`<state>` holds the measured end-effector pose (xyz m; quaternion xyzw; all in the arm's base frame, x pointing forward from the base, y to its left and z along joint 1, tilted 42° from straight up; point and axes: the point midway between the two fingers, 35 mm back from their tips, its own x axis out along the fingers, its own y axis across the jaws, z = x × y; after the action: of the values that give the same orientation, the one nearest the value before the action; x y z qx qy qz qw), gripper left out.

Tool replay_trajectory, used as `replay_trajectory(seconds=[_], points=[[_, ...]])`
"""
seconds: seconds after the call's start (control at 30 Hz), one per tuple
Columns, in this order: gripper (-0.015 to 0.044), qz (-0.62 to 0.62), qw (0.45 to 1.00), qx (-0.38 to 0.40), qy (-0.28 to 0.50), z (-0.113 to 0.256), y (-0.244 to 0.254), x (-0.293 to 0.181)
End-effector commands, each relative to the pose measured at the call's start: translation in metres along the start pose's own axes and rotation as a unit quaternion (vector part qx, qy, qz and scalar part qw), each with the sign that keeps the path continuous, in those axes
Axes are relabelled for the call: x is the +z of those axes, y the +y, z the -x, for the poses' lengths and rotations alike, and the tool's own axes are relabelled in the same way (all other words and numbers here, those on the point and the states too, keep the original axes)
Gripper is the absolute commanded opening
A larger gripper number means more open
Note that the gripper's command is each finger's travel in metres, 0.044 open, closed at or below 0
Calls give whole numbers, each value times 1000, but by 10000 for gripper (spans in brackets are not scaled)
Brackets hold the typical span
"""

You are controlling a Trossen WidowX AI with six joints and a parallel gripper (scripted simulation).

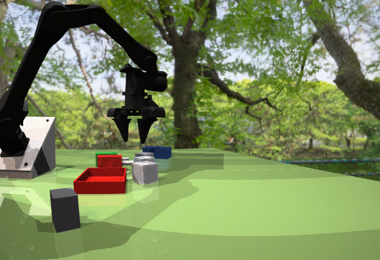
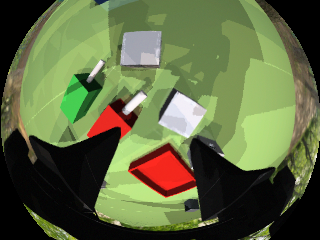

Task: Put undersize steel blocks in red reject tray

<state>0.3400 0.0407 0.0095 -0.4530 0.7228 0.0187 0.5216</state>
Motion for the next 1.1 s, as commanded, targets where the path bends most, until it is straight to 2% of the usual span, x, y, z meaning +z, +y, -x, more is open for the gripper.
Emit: replay_trajectory(seconds=[0.0,0.33,0.37,1.07], points=[[325,-480,877,-14,-1,4,-63,-31],[325,-762,647,-21,-3,4,-94,-58],[325,-771,637,-21,-3,4,-95,-59],[325,-772,635,-21,-4,-8,-96,-58]])
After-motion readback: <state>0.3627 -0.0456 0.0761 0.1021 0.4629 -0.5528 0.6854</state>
